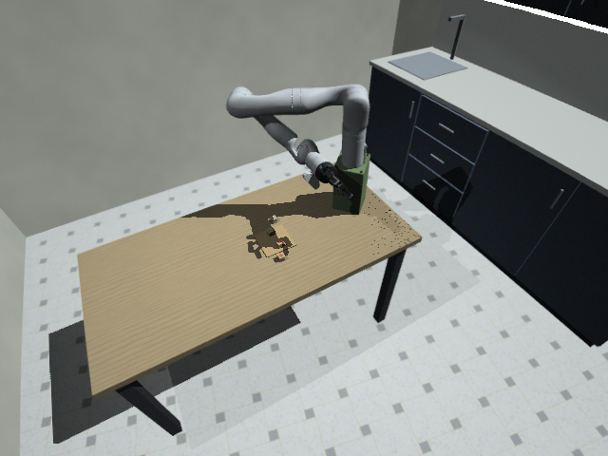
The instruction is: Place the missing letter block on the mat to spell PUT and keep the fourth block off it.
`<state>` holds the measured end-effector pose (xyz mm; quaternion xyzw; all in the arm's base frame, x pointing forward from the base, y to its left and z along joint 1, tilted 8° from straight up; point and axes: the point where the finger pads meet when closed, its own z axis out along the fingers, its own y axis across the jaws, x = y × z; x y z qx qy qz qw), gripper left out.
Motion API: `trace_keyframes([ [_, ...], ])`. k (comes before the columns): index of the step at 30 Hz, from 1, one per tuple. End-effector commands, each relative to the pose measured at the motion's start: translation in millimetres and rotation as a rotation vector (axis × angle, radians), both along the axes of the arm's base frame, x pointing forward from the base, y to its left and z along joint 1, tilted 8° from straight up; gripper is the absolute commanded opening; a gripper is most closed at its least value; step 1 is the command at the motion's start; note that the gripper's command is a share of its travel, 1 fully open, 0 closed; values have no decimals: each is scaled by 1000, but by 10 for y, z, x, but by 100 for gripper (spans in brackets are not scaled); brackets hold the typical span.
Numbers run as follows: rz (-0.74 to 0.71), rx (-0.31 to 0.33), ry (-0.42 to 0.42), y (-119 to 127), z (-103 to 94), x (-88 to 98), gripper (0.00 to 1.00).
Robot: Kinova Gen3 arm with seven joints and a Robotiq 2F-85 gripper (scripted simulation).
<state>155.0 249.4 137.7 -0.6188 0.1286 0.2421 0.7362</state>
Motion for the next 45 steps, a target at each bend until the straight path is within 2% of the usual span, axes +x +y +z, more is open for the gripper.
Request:
trace_keyframes([
  [1, 0, 1, 0, -1, 5, 0, 100],
  [19, 1, -1, 0, 1, 0, 0, 100],
  [26, 21, -57, 0, 41, -162, -4, 100],
  [32, 70, -183, -13, 122, -520, -18, 100],
  [34, 70, -183, -13, 122, -520, -18, 100],
  [40, 137, -399, -38, 171, -1114, 22, 100],
  [45, 175, -586, -61, 138, -1587, 132, 100],
])
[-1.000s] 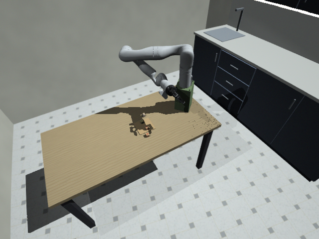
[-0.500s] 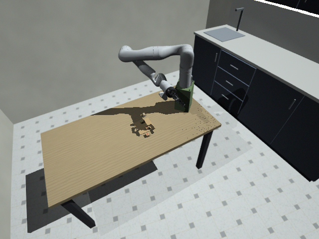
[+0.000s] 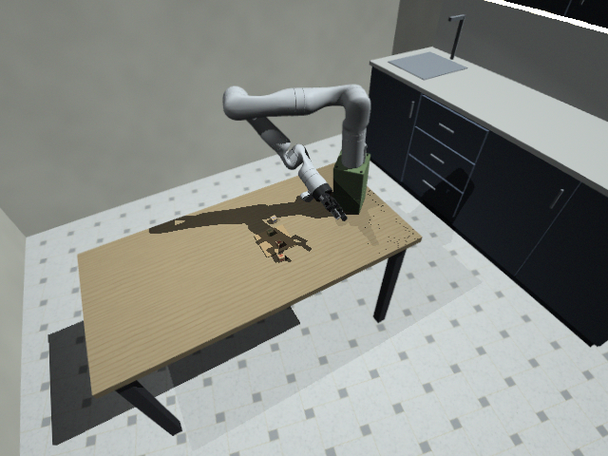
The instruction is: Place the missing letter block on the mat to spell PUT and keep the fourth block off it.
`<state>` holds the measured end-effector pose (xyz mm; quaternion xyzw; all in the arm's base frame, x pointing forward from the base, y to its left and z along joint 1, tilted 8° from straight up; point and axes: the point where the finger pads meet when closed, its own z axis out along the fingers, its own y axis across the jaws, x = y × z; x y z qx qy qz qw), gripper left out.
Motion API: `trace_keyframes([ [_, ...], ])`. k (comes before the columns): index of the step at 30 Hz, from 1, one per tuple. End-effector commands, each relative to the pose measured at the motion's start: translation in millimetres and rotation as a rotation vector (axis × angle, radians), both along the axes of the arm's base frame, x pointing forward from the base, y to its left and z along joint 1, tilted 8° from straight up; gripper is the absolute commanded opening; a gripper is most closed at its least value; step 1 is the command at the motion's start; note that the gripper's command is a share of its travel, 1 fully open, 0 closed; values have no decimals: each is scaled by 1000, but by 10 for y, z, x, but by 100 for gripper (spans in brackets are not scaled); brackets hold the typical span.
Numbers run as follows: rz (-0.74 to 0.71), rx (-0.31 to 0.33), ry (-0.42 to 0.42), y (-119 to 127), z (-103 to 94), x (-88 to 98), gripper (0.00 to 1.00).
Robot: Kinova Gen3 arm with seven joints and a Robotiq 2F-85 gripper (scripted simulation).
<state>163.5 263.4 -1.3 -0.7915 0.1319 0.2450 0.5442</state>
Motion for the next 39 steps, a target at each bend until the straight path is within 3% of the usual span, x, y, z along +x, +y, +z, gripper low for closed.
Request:
trace_keyframes([
  [1, 49, -124, -37, -15, -288, 80, 100],
  [4, 64, -240, -58, -65, -543, 198, 100],
  [6, 64, -240, -58, -65, -543, 198, 100],
  [12, 64, -504, -114, -215, -1004, 585, 100],
  [18, 12, -749, -174, -342, -1221, 1075, 100],
  [21, -32, -857, -202, -374, -1228, 1321, 100],
  [23, -32, -857, -202, -374, -1228, 1321, 100],
  [30, -144, -1029, -240, -335, -1074, 1716, 100],
  [39, -228, -1124, -262, -233, -856, 1901, 100],
])
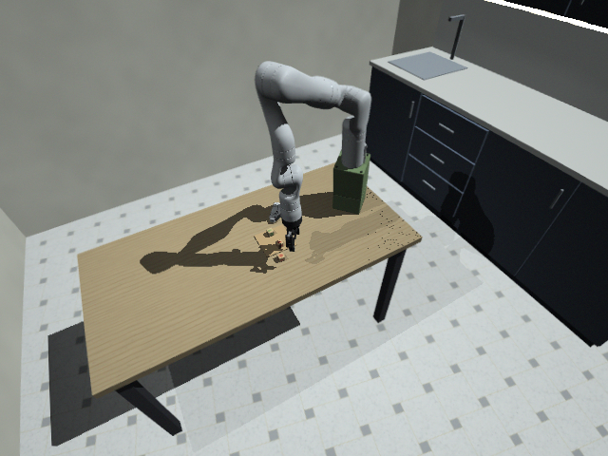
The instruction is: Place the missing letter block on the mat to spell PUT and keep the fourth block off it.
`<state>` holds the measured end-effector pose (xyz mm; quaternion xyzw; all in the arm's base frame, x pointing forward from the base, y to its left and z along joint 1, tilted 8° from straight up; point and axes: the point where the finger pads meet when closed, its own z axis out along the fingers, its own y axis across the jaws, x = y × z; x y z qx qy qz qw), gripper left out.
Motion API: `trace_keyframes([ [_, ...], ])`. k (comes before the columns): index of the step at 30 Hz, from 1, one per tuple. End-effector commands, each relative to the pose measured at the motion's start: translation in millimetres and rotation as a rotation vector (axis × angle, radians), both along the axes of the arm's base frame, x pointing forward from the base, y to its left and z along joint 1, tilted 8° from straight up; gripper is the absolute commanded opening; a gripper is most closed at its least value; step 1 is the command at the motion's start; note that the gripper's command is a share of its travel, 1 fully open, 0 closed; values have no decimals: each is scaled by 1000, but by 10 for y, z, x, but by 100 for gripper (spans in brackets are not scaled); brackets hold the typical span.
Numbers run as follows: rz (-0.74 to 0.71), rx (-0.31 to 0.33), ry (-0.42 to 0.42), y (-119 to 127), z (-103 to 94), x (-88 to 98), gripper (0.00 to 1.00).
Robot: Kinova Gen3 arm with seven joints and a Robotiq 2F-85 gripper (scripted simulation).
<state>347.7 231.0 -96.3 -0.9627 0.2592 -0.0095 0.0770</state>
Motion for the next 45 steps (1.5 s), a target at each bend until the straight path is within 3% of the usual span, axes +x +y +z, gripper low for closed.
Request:
trace_keyframes([
  [1, 2, -9, -24, 91, 95, 59, 100],
  [9, -27, -32, -38, 133, 176, 95, 100],
  [45, -28, -33, -37, 130, 170, 85, 100],
])
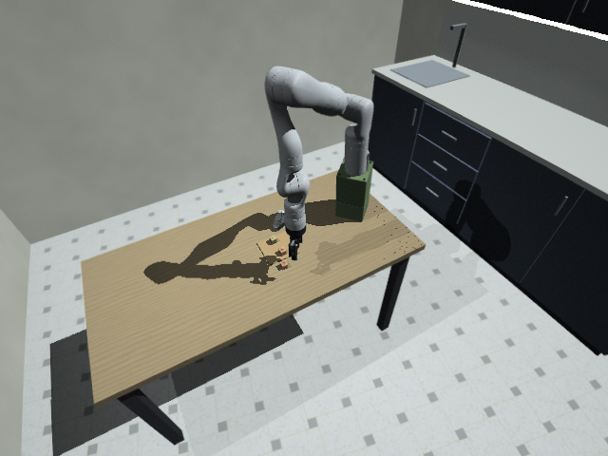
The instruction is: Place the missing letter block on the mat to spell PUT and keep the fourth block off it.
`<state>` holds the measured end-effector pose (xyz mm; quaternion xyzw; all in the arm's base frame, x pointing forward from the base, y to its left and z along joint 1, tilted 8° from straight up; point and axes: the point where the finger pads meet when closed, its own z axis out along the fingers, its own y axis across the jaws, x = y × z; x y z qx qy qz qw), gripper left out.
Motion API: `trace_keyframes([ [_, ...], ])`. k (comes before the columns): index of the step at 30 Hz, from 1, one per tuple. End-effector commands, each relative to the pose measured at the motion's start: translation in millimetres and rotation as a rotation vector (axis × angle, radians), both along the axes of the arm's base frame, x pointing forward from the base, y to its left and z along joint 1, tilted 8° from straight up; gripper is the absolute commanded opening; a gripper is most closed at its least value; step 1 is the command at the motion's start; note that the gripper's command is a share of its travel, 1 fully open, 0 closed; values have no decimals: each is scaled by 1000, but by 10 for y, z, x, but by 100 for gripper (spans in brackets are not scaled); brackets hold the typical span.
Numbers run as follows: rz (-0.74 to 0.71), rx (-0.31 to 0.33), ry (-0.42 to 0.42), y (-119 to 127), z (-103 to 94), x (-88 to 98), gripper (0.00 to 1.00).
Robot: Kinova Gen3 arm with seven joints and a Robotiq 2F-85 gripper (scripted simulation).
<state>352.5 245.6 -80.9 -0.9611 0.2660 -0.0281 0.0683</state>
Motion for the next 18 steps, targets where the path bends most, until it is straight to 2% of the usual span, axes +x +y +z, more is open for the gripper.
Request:
trace_keyframes([
  [1, -11, -6, -6, -16, 15, 36, 100],
  [16, -11, -4, -6, -17, 15, 32, 100],
  [18, -10, 0, -4, -104, 0, 9, 100],
])
